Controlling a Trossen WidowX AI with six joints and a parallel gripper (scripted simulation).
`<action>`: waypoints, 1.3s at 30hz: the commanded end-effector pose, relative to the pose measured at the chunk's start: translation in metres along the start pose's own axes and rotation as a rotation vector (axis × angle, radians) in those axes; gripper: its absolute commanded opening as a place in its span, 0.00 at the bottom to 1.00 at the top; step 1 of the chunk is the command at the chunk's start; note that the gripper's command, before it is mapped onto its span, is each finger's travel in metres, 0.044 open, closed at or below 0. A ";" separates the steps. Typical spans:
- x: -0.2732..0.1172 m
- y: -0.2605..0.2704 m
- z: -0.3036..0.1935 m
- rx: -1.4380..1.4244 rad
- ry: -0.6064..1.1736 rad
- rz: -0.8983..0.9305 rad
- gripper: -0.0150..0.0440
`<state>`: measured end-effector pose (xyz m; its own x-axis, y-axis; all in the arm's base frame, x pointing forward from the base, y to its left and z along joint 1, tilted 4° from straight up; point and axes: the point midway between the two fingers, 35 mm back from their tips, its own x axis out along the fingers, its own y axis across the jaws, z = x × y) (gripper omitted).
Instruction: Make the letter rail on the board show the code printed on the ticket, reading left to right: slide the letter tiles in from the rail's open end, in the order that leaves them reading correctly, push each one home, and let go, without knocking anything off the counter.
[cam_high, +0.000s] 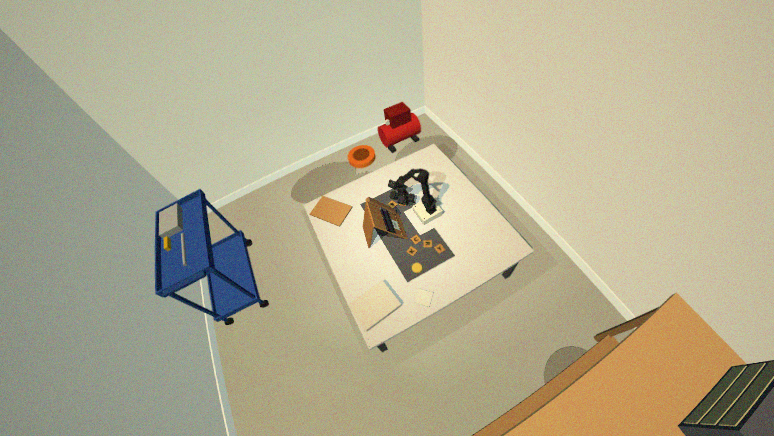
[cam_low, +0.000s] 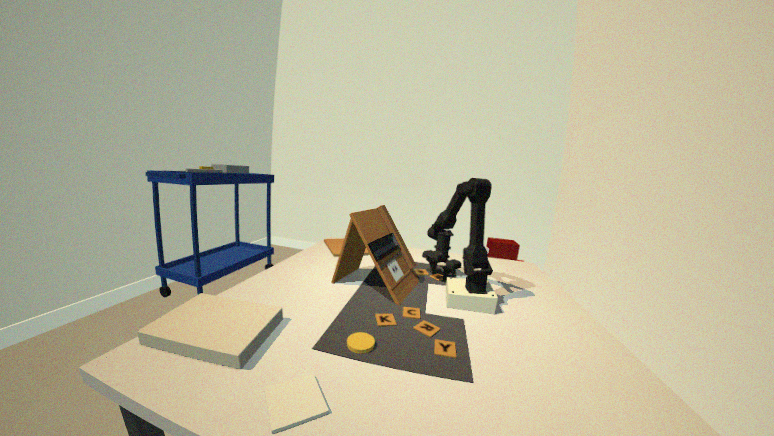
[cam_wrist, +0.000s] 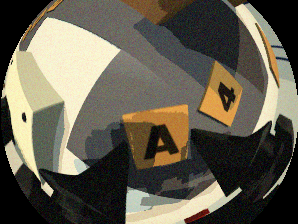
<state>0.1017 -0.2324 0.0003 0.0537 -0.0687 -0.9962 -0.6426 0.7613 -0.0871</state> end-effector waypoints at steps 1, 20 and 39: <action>0.001 0.001 0.000 -0.004 0.001 0.002 0.74; -0.006 0.002 0.001 -0.003 0.001 0.002 0.25; -0.013 0.005 0.003 -0.003 0.001 0.002 0.25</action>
<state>0.0998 -0.2256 0.0098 0.0505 -0.0603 -0.9969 -0.6457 0.7595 -0.0787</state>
